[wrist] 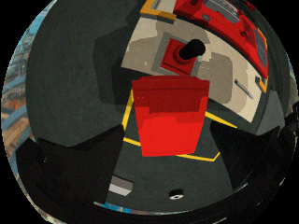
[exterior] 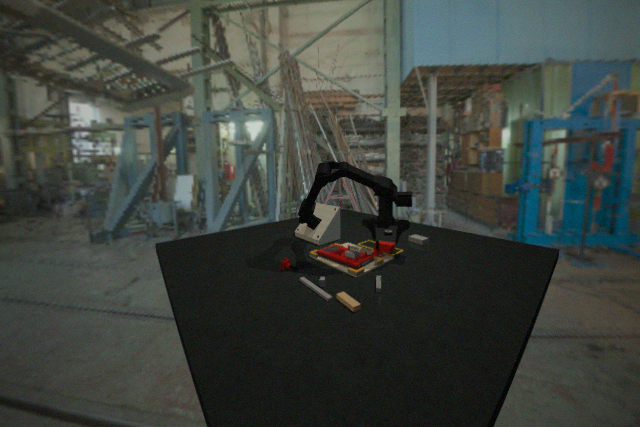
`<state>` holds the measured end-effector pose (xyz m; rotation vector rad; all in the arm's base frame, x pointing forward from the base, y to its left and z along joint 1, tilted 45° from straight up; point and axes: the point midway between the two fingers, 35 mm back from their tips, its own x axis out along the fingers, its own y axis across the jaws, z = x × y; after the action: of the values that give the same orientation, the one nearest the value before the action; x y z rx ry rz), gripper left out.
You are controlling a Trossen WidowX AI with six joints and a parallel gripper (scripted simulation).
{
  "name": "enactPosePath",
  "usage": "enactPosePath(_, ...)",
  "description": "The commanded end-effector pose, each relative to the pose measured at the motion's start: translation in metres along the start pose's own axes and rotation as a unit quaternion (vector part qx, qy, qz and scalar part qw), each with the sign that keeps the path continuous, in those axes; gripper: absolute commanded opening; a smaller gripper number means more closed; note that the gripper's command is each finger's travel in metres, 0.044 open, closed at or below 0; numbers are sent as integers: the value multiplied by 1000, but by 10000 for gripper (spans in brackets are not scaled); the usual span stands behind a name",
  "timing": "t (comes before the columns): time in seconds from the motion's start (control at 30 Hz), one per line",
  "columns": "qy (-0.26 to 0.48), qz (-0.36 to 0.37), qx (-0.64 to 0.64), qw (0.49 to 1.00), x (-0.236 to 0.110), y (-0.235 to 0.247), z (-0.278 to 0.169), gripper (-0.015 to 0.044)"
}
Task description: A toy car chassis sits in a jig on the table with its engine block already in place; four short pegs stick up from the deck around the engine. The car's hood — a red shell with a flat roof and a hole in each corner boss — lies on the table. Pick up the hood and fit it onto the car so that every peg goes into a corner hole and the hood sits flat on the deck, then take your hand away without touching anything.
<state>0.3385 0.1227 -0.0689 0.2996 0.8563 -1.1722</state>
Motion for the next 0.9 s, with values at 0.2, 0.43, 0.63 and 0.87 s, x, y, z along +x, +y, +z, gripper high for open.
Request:
enactPosePath(0.2,-3,-3,-4,1000,5,-3,0,440)
enactPosePath(0.43,-3,-3,-4,1000,9,-3,0,440)
enactPosePath(0.63,-3,-3,-4,1000,12,-3,0,440)
enactPosePath(0.87,-3,-3,-4,1000,15,-3,0,440)
